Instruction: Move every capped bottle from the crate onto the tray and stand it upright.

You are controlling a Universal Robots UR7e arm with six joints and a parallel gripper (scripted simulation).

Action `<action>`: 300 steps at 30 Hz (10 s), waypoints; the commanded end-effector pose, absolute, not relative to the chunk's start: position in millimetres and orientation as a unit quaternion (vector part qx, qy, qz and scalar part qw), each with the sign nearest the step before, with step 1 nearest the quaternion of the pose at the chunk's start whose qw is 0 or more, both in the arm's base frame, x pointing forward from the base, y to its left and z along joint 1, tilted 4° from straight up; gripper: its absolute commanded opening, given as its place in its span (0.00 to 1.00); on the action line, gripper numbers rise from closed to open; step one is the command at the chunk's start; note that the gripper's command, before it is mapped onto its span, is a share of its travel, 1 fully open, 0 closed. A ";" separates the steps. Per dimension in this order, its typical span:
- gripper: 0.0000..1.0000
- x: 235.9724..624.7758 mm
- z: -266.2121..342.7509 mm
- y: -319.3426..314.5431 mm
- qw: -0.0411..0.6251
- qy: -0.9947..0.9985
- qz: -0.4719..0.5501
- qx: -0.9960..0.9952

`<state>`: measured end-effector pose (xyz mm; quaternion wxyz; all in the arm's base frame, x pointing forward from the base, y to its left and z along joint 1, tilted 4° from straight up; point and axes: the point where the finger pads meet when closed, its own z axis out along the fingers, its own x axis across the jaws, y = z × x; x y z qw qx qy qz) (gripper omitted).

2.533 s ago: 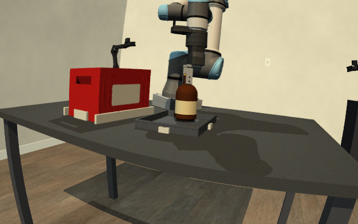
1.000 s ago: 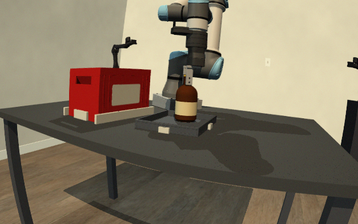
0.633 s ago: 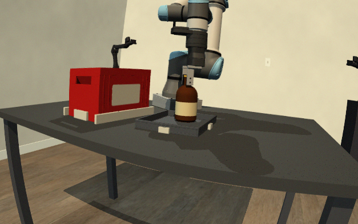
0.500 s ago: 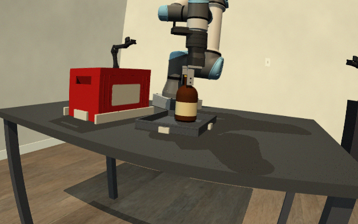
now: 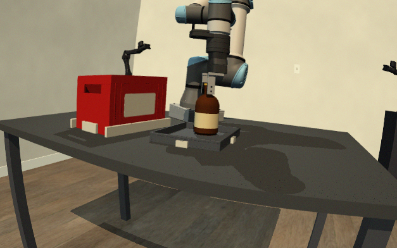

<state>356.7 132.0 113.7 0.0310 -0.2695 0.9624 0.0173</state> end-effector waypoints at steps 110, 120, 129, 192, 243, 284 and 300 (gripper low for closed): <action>1.00 355.4 176.6 128.3 0.028 0.962 0.017 -0.270; 1.00 352.2 198.4 127.9 0.025 0.962 0.019 -0.270; 1.00 351.1 221.7 126.7 0.025 0.962 0.019 -0.270; 1.00 348.9 247.4 125.3 0.023 0.962 0.019 -0.271; 1.00 349.2 248.2 125.3 0.023 0.962 0.019 -0.271; 1.00 349.2 248.2 125.3 0.023 0.962 0.019 -0.271; 1.00 349.2 248.2 125.3 0.023 0.962 0.019 -0.271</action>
